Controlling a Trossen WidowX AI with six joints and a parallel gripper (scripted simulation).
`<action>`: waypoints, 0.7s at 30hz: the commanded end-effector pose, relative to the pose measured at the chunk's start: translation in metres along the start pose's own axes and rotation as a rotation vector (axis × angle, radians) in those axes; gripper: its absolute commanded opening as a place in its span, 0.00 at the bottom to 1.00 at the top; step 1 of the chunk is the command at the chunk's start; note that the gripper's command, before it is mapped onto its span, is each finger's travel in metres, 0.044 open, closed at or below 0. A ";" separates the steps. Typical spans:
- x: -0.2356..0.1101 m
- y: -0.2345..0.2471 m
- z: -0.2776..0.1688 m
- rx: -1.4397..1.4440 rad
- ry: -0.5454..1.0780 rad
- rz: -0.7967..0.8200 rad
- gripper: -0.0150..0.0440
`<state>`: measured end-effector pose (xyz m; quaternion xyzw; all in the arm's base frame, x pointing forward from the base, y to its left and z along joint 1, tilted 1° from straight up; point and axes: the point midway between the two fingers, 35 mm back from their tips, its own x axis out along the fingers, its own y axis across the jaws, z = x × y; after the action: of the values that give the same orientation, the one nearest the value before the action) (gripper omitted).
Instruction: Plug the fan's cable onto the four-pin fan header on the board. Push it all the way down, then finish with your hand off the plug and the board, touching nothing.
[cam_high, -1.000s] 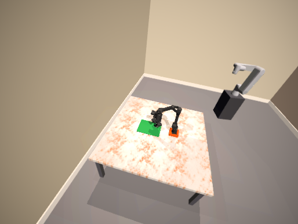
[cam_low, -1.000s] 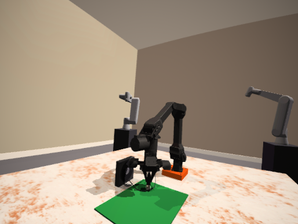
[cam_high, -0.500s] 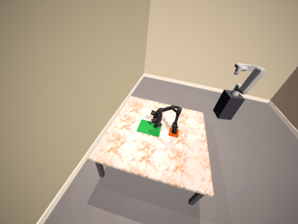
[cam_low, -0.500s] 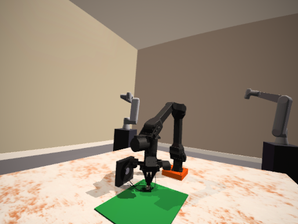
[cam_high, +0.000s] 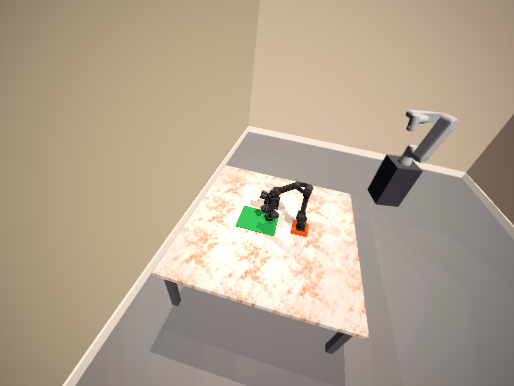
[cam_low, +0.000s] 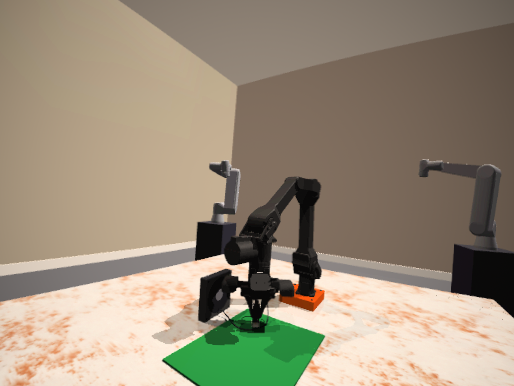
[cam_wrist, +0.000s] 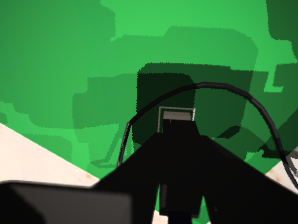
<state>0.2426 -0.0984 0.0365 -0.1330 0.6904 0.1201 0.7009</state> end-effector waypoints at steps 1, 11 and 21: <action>0.004 0.001 -0.001 0.001 0.002 0.005 0.25; 0.009 0.001 -0.001 0.001 0.002 0.005 0.25; 0.006 0.000 0.000 0.000 0.000 0.000 0.61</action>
<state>0.2424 -0.0984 0.0299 -0.1329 0.6905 0.1200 0.7008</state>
